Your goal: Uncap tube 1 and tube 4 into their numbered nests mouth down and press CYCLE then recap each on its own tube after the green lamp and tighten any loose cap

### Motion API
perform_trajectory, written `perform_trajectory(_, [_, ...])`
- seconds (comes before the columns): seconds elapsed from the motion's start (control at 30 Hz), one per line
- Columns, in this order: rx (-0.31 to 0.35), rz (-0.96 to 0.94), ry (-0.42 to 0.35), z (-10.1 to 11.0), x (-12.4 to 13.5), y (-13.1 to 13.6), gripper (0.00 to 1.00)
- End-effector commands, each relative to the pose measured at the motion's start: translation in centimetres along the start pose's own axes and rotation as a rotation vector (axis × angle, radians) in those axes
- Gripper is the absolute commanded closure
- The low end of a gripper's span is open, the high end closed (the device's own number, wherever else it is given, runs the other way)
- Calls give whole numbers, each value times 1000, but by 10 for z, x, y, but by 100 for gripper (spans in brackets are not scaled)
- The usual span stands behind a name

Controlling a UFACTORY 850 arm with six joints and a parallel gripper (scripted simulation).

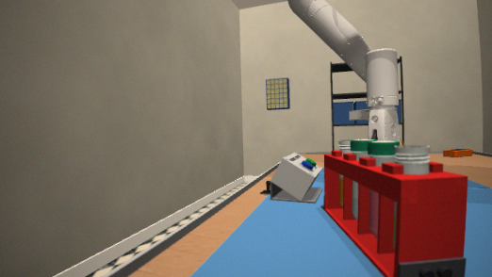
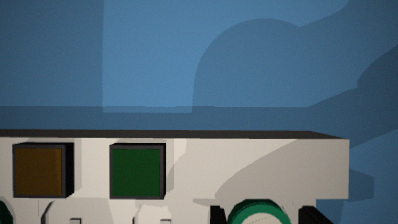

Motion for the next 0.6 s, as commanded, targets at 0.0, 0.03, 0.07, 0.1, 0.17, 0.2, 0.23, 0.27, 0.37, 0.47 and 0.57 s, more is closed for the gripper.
perform_trajectory(0.0, [0,0,1,0,0,0,54])
perform_trajectory(0.03, [0,0,1,0,0,0,54])
perform_trajectory(0.07, [0,0,1,5,0,0,54])
perform_trajectory(0.1, [0,0,1,10,0,0,54])
perform_trajectory(0.17, [0,0,1,20,0,0,54])
perform_trajectory(0.2, [0,0,1,25,0,0,54])
perform_trajectory(0.23, [0,0,1,25,0,0,54])
perform_trajectory(0.27, [0,0,1,25,0,0,54])
perform_trajectory(0.37, [0,0,1,40,0,0,54])
perform_trajectory(0.47, [0,0,1,55,0,0,54])
perform_trajectory(0.57, [0,0,1,70,0,0,54])
Point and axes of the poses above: the point where the finger pads meet when closed, its own z axis back along the fingers, its own y axis across the jaws, x = y × z, the point moved 8 cm from there along z, back along the fingers, and after that the axes turned 13 degrees about -z, right-handed, at the moved point
